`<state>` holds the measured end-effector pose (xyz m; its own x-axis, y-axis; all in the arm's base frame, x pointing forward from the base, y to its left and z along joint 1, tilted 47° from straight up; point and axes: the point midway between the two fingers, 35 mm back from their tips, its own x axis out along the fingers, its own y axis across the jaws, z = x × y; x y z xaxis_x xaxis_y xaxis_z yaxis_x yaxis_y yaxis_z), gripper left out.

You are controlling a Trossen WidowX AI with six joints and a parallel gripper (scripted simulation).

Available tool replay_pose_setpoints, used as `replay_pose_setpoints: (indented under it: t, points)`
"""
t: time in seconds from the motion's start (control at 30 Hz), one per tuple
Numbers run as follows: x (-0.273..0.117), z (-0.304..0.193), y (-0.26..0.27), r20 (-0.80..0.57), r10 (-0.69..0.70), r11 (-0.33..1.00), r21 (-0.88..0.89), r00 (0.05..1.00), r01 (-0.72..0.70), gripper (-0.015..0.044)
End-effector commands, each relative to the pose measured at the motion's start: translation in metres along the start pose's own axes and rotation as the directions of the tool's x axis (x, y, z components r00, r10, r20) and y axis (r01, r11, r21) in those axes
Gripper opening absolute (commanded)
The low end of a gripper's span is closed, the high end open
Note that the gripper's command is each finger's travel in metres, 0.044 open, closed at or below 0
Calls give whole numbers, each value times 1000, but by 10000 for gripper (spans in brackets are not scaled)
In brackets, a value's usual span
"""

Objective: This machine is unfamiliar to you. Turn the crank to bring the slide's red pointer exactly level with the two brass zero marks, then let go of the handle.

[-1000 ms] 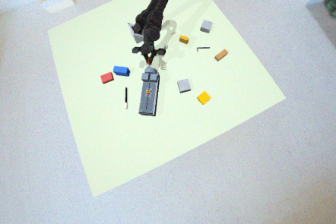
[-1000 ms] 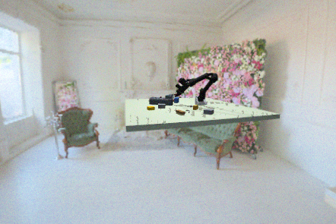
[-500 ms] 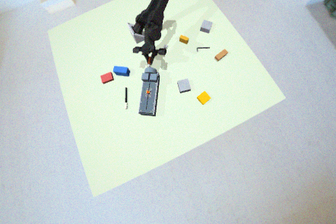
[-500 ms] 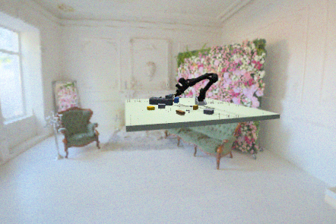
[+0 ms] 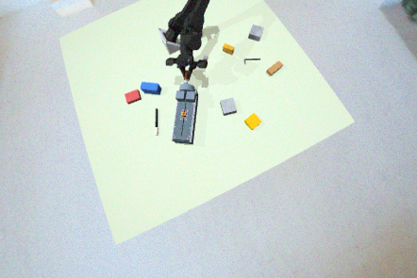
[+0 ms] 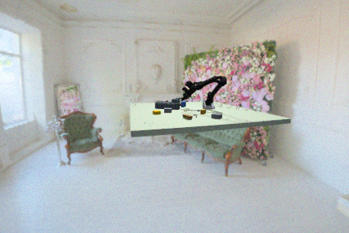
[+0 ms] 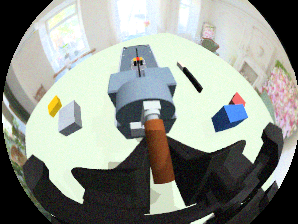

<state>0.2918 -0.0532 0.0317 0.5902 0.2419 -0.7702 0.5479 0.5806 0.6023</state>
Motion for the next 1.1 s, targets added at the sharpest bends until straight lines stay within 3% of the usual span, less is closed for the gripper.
replay_pose_setpoints:
  t: [0.0,1.07]
  points:
    - [-1,1,9,2,23,1000,-11,1000,-23,0]
    - [3,-4,21,1,24,1000,-11,1000,-24,0]
